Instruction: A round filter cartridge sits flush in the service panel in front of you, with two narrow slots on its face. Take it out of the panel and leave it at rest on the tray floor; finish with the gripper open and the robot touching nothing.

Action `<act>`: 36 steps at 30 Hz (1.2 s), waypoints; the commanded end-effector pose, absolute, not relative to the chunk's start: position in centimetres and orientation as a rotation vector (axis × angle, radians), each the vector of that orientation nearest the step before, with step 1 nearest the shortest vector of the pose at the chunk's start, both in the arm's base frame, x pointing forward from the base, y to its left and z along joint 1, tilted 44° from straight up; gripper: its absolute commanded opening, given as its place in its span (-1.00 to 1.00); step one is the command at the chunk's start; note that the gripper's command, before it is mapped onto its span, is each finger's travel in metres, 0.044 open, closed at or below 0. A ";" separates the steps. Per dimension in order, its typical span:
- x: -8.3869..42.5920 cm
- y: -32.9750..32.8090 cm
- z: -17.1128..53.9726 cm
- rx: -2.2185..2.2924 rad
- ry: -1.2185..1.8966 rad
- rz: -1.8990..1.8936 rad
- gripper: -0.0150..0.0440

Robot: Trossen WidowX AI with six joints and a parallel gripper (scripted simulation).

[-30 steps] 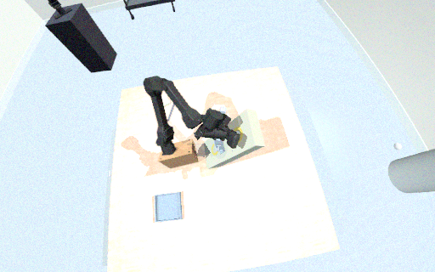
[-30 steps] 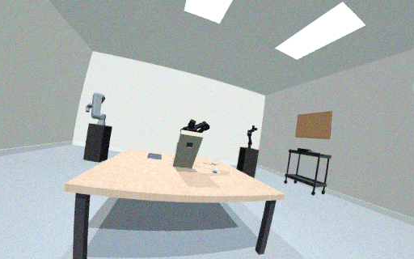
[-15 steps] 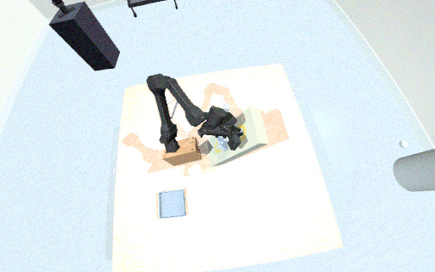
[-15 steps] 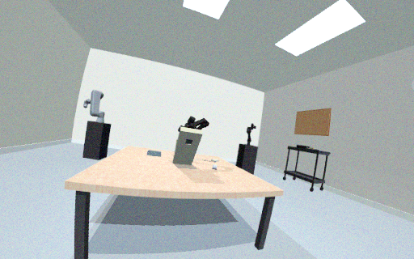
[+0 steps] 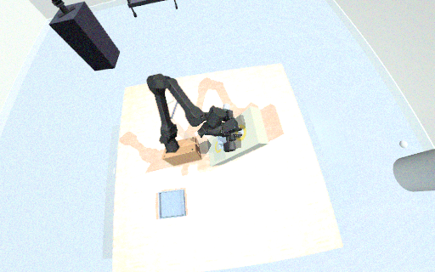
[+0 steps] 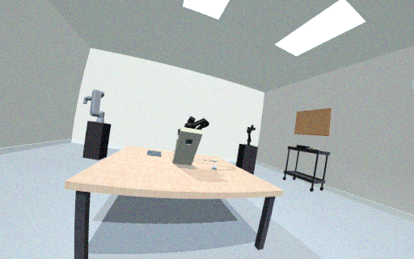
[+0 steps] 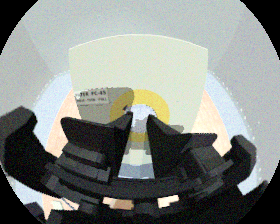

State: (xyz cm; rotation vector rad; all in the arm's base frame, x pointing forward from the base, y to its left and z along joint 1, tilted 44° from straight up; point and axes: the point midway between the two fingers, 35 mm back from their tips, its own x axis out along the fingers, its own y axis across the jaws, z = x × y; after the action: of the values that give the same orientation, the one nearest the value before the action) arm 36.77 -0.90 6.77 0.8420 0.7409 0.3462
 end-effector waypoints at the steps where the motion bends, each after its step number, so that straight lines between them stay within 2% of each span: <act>1: 37.0 -0.5 6.4 0.969 0.783 0.300 -0.49; 19: 37.1 -0.4 6.3 1.548 0.896 0.050 -0.49; 29: 37.1 -0.4 6.3 1.452 0.880 0.095 -0.49; 36: 34.8 -2.8 7.8 1.444 0.890 0.086 -0.49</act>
State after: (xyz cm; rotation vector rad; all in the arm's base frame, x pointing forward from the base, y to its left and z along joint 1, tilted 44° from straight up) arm 35.87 -1.64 7.12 1.4448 0.8932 0.0964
